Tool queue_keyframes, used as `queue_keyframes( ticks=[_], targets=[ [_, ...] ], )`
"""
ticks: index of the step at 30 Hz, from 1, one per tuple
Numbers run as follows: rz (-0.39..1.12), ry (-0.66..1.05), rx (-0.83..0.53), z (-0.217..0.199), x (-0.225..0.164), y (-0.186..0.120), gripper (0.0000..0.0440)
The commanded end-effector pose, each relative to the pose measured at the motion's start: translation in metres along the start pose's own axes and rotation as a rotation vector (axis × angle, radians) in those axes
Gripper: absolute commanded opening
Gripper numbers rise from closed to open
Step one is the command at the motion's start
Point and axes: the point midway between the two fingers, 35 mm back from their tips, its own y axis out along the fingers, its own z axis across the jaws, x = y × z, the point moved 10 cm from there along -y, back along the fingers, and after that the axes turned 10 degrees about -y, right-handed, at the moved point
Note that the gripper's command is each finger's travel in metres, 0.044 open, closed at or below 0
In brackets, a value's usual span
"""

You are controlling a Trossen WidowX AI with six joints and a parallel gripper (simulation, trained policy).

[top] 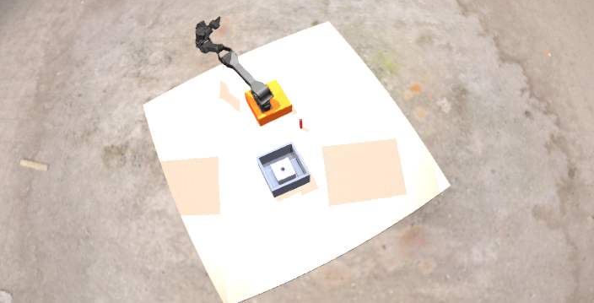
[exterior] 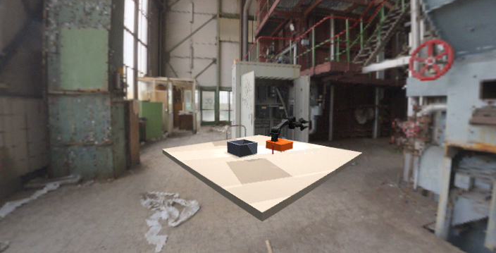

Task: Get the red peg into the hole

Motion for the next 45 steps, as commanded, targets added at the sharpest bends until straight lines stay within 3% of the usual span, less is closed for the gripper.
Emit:
queue_keyframes(
  ticks=[1,3,10,23,35,45],
  targets=[
    [-0.017,-0.005,0.012,0.0,0.003,-0.007,0.0418],
    [-0.056,-0.023,0.045,0.001,0.011,-0.026,0.0438],
    [-0.203,-0.065,0.194,0.005,0.037,-0.118,0.044],
    [-0.495,-0.041,0.52,-0.03,0.053,-0.332,0.044],
    [-0.75,-0.07,0.833,-0.1,0.0,-0.511,0.044],
    [-0.953,-0.155,1.096,-0.182,-0.087,-0.624,0.044]
  ],
)
